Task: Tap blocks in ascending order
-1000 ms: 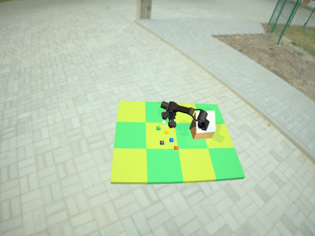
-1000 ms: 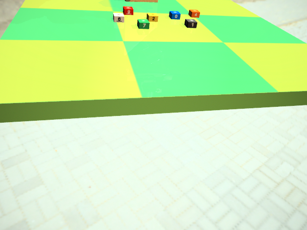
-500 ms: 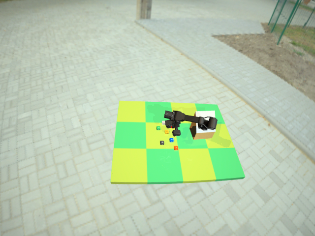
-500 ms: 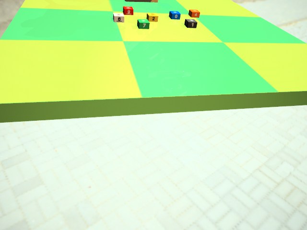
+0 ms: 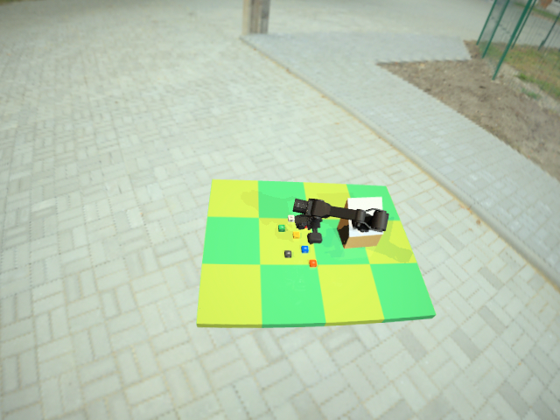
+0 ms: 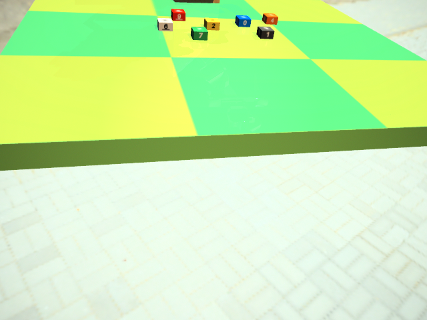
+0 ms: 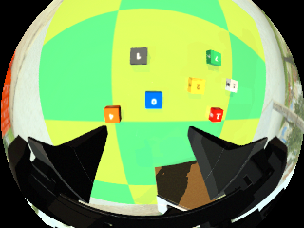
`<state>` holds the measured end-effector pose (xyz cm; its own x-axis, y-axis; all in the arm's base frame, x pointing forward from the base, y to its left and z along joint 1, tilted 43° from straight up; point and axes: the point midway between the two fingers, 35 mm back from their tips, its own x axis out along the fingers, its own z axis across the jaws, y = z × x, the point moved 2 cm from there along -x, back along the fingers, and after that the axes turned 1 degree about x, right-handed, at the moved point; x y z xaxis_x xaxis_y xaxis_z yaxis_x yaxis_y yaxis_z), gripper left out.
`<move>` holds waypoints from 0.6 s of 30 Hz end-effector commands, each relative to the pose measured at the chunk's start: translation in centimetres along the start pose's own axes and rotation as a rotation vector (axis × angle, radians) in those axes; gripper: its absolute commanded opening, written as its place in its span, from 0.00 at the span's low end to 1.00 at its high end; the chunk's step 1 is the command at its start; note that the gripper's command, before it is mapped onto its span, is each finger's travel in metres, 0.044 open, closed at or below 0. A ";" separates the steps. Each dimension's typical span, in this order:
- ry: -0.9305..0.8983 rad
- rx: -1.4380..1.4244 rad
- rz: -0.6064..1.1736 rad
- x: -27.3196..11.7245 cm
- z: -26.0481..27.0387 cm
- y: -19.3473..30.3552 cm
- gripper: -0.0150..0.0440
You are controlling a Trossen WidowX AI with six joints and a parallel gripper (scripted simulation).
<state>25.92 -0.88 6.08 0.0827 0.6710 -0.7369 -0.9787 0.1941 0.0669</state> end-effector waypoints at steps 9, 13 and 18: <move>-0.011 -0.010 0.007 0.0 6.3 3.6 0.93; -0.011 -0.010 0.007 0.0 6.3 3.6 0.93; -0.011 -0.010 0.007 0.0 6.3 3.6 0.93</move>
<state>23.73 4.31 10.56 0.0812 0.6778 -0.7307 -0.9817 0.1812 0.0590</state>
